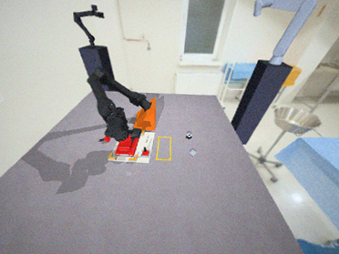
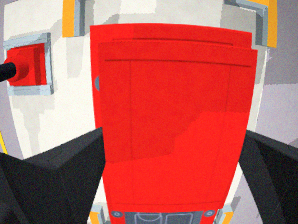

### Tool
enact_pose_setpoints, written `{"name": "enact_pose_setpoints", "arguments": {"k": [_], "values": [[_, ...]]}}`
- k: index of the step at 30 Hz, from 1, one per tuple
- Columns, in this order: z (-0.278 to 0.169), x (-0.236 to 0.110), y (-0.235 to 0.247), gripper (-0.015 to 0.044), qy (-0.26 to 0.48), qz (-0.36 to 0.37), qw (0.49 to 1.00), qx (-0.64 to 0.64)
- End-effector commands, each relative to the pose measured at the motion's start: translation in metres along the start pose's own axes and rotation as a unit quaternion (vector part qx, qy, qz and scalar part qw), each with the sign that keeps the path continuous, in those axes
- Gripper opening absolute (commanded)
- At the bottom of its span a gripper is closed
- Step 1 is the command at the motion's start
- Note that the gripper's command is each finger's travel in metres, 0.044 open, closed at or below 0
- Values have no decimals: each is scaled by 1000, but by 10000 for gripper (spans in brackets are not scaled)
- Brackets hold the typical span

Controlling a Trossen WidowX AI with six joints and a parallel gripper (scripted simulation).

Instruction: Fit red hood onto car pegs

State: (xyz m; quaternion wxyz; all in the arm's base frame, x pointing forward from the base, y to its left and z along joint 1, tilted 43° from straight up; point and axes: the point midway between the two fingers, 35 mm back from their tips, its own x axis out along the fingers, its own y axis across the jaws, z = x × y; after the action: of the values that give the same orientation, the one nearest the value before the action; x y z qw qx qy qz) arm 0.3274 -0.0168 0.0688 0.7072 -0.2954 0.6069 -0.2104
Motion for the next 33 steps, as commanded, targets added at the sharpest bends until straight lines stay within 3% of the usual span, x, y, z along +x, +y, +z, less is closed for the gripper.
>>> {"name": "enact_pose_setpoints", "arguments": {"k": [1,33], "values": [[0,2,-1,0,0,-2,1000,-2],[0,-1,-1,0,0,-2,1000,-2]]}}
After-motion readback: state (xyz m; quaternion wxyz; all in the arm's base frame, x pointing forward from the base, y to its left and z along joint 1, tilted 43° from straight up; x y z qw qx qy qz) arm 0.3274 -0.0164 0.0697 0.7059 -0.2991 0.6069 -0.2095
